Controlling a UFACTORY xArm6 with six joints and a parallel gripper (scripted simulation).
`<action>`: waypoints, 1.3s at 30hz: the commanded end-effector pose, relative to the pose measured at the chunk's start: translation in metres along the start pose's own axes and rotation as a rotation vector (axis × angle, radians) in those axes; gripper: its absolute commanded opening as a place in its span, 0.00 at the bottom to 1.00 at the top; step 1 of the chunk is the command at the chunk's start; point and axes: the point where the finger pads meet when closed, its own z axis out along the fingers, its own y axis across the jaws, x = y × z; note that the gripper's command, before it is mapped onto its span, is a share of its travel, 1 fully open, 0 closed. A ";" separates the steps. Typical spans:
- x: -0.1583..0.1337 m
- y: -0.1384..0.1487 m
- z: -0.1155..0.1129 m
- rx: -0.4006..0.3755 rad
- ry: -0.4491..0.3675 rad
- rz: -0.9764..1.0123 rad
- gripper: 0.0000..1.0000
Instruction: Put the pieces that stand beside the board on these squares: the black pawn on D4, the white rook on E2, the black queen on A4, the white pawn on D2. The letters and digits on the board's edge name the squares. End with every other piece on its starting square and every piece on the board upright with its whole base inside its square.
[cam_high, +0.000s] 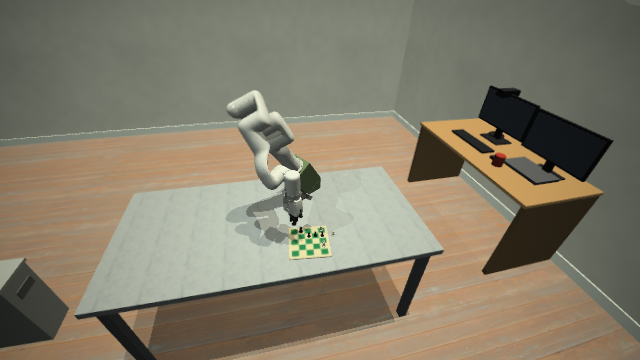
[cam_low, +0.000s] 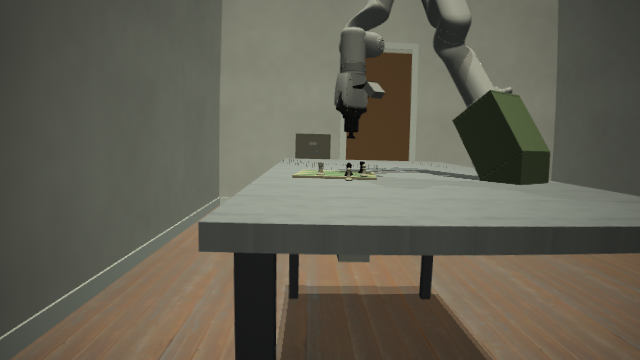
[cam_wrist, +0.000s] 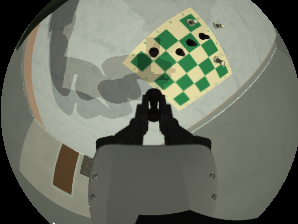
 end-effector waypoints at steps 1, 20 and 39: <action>0.000 0.001 0.003 -0.002 -0.001 0.000 0.00; 0.000 0.001 0.065 -0.002 0.000 0.000 0.00; 0.000 0.002 0.095 -0.002 0.000 0.000 0.00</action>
